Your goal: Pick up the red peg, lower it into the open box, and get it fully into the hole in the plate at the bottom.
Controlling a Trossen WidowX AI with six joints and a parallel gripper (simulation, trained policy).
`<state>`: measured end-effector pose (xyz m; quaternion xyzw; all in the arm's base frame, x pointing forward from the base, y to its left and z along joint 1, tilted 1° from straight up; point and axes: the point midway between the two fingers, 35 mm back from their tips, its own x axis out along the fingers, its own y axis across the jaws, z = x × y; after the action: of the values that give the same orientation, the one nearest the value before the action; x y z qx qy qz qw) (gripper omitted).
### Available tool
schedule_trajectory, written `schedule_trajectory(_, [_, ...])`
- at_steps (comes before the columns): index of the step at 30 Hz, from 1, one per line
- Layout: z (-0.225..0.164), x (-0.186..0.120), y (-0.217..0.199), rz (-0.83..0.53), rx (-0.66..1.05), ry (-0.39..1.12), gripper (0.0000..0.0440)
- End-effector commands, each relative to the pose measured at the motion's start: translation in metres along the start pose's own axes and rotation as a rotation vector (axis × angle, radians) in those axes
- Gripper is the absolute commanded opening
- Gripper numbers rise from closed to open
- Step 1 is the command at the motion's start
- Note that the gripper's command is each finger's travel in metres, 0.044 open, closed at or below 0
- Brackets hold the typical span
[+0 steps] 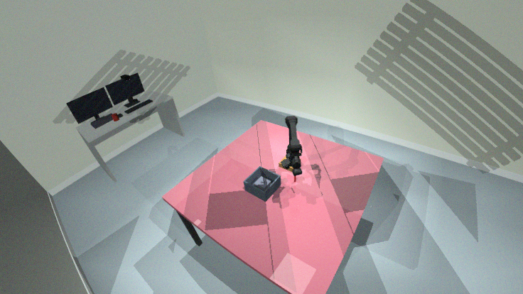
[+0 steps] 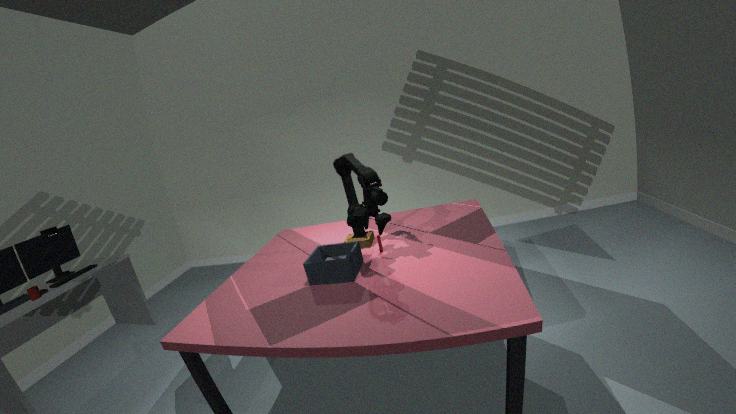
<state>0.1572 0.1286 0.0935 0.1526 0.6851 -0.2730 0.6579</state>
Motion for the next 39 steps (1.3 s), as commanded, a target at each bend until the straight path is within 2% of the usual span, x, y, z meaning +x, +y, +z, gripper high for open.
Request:
schedule_trajectory(1, [-0.007, 0.018, 0.004, -0.006, 0.032, -0.002, 0.0440])
schedule_trajectory(13, [-0.011, 0.066, 0.024, 0.059, 0.055, -0.045, 0.0425])
schedule_trajectory(15, [-0.012, 0.073, 0.025, 0.057, 0.052, -0.042, 0.0390])
schedule_trajectory(21, [-0.013, 0.089, 0.023, 0.033, 0.057, -0.026, 0.0234])
schedule_trajectory(27, [-0.013, 0.094, 0.022, 0.003, 0.073, -0.017, 0.0081])
schedule_trajectory(30, [-0.013, 0.096, 0.022, -0.016, 0.074, -0.015, 0.0020])
schedule_trajectory(34, [-0.005, 0.081, 0.028, 0.006, 0.064, -0.053, 0.0001])
schedule_trajectory(39, [0.004, 0.059, 0.032, 0.033, 0.057, -0.088, 0.0000])
